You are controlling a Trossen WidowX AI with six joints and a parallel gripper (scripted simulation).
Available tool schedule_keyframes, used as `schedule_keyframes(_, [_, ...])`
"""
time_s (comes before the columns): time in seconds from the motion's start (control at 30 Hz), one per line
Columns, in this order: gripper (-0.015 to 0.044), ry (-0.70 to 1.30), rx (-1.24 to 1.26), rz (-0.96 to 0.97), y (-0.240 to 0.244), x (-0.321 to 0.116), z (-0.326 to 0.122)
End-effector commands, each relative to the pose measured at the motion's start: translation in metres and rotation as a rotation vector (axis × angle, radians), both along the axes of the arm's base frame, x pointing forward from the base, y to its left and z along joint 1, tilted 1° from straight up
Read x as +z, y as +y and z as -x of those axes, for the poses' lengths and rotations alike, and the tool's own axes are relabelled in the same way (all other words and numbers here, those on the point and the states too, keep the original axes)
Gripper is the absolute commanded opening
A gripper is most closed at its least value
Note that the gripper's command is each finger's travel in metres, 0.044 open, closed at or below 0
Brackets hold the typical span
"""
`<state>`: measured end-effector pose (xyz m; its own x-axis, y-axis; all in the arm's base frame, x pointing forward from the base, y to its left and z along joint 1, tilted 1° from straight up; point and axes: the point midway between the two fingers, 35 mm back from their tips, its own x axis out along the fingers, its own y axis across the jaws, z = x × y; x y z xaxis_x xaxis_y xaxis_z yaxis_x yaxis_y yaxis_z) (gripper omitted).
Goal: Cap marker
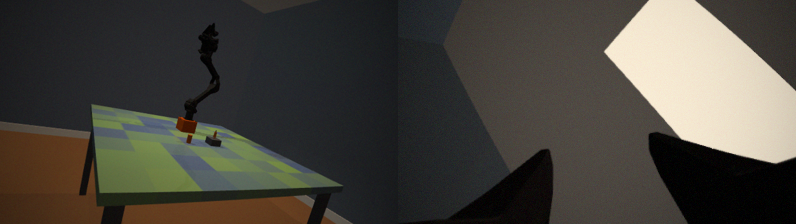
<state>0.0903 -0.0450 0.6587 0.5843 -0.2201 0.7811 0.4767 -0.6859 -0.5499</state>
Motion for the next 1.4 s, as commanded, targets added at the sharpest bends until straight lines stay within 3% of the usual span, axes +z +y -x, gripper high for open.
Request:
schedule_keyframes(0.0, [0.0244,0.003,0.092,-0.247,-0.064,-0.019,-0.019])
schedule_keyframes(0.33, [0.0244,0.086,0.264,-0.828,-0.177,-0.106,-0.101])
schedule_keyframes(0.63, [0.0244,0.275,0.307,-1.308,-0.213,-0.226,-0.188])
schedule_keyframes(1.03, [0.0244,0.686,0.139,-1.807,-0.173,-0.404,-0.259])
schedule_keyframes(1.37, [0.0244,1.134,-0.291,-2.116,-0.096,-0.548,-0.249])
